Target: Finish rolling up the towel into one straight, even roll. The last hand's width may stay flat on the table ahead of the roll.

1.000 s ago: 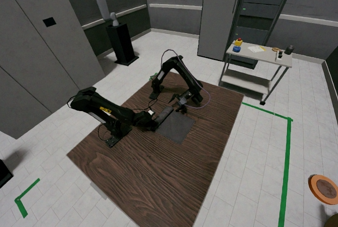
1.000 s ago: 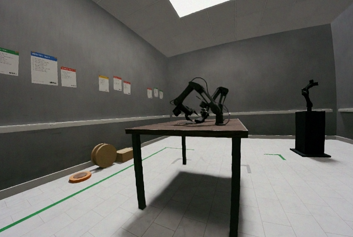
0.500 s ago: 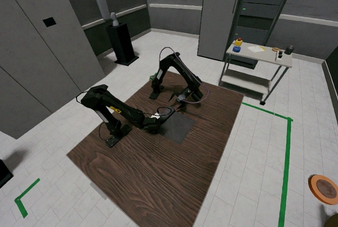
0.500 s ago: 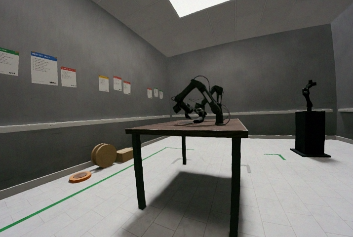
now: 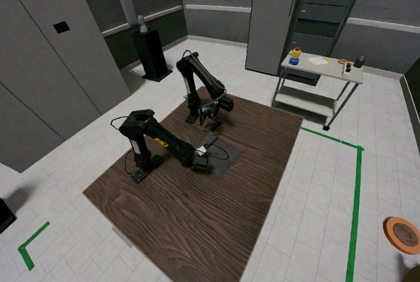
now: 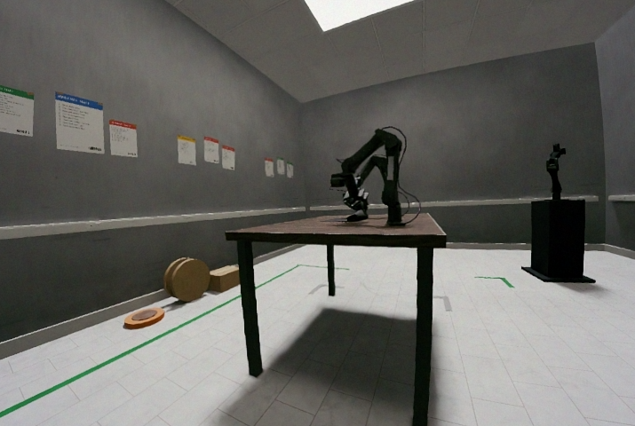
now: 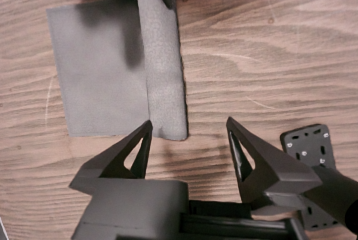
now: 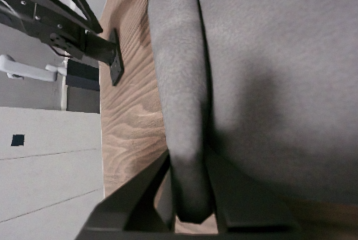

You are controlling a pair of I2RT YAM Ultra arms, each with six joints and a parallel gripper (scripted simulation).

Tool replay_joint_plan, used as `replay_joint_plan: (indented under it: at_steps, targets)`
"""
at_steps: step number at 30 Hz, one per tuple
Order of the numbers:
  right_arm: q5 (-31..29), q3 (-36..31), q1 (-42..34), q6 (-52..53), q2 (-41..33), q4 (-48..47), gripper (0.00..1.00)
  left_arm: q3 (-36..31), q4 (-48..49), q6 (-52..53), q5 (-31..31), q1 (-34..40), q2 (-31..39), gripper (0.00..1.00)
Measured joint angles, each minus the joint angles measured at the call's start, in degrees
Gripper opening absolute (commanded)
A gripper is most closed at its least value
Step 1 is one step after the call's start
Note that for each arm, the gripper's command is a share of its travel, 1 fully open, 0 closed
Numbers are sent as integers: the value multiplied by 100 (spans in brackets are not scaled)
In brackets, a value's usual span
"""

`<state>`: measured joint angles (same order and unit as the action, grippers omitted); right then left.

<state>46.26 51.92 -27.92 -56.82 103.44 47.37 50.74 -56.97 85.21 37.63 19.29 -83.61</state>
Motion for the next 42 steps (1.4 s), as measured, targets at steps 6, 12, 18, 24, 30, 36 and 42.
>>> replay_joint_plan:
  at_steps: [6,12,18,24,30,36,42]
  targets:
    - [177,339,55,-262,470,713,27,-949,1244,-302,-46,184,977,97]
    - [291,629,109,-501,874,1257,27,-1624,2140,-636,-175,385,1676,98]
    - [326,678,114,-629,992,1469,27,-1672,2524,-723,-234,402,1705,98]
    - [352,680,114,-678,1095,1482,27,-1672,2573,-538,-190,295,1565,98]
    - [367,680,114,-693,1123,1482,27,-1672,2662,-391,-155,262,1403,98]
    - [367,680,114,-697,1123,1482,27,-1895,3150,-310,-131,262,1154,98]
    - [367,680,114,-699,1123,1482,27,-2216,3694,-262,-120,262,809,98]
